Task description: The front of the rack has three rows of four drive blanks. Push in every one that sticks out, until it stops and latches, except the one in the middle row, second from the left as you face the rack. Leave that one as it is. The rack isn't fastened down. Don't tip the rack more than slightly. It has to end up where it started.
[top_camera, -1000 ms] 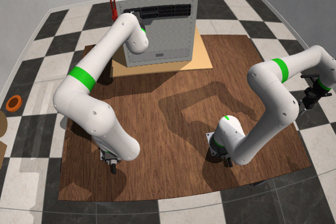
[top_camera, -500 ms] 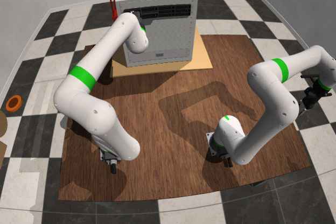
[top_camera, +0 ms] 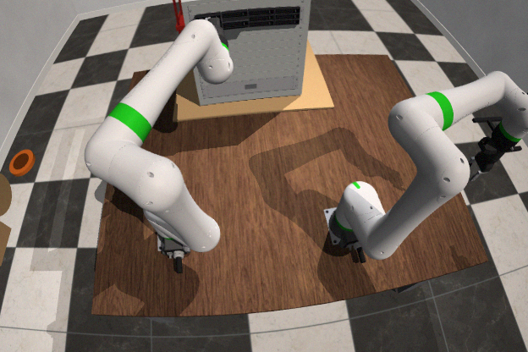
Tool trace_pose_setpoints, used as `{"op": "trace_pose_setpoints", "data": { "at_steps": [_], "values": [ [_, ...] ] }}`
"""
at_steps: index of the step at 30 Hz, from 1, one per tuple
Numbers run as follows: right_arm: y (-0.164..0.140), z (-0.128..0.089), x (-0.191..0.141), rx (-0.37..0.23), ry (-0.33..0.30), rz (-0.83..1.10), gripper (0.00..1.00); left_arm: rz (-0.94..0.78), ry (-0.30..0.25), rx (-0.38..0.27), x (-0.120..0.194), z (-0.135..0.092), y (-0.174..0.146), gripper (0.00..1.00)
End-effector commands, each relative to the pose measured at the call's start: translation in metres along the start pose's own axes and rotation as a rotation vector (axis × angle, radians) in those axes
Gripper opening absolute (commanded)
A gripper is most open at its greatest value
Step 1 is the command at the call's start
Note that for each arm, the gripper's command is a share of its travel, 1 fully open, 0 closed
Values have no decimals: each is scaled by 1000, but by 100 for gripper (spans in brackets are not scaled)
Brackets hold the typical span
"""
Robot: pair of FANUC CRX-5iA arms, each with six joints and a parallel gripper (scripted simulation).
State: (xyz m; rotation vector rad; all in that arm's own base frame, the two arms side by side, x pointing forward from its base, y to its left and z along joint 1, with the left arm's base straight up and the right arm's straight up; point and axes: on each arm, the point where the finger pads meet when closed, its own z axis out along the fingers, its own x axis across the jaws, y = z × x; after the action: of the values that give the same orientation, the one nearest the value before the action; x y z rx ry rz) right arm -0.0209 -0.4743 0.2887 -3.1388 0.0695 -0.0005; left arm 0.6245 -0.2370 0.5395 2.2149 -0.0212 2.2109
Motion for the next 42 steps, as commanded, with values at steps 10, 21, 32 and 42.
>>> {"op": "trace_pose_setpoints", "data": {
  "at_steps": [10,21,32,42],
  "values": [
    [0,-1,0,-2,0,0,100,-1,2,0,1,3,0,0],
    [0,-1,0,-2,0,0,100,-1,2,0,1,5,0,0],
    [0,-1,0,-2,0,0,100,-1,2,0,1,6,0,0],
    [0,-1,0,-2,0,0,100,-1,2,0,1,9,0,0]
  ]
}}
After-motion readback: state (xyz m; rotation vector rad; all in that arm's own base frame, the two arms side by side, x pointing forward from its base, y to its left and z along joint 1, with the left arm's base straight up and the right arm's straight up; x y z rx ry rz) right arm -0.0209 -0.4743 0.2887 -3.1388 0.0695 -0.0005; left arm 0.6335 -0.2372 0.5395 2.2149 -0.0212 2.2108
